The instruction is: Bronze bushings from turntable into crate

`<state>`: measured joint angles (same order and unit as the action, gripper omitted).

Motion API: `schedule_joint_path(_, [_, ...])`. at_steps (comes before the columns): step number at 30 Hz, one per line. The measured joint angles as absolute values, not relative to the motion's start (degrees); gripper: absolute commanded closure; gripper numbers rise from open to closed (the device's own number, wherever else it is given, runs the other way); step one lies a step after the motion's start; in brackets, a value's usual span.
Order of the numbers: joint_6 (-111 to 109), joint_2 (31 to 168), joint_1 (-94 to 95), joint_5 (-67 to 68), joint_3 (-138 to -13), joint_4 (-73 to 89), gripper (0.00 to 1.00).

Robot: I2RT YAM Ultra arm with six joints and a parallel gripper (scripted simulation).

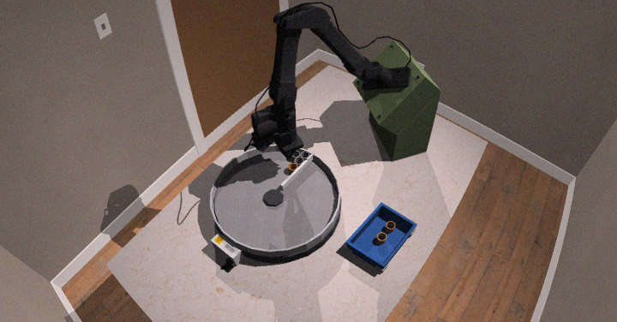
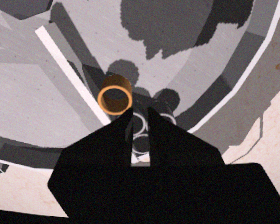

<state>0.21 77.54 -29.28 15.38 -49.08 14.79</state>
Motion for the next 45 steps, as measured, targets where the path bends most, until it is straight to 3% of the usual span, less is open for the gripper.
schedule_joint_path(45, [-1.74,77.56,-29.17,12.56,-49.19,16.25,0.87])
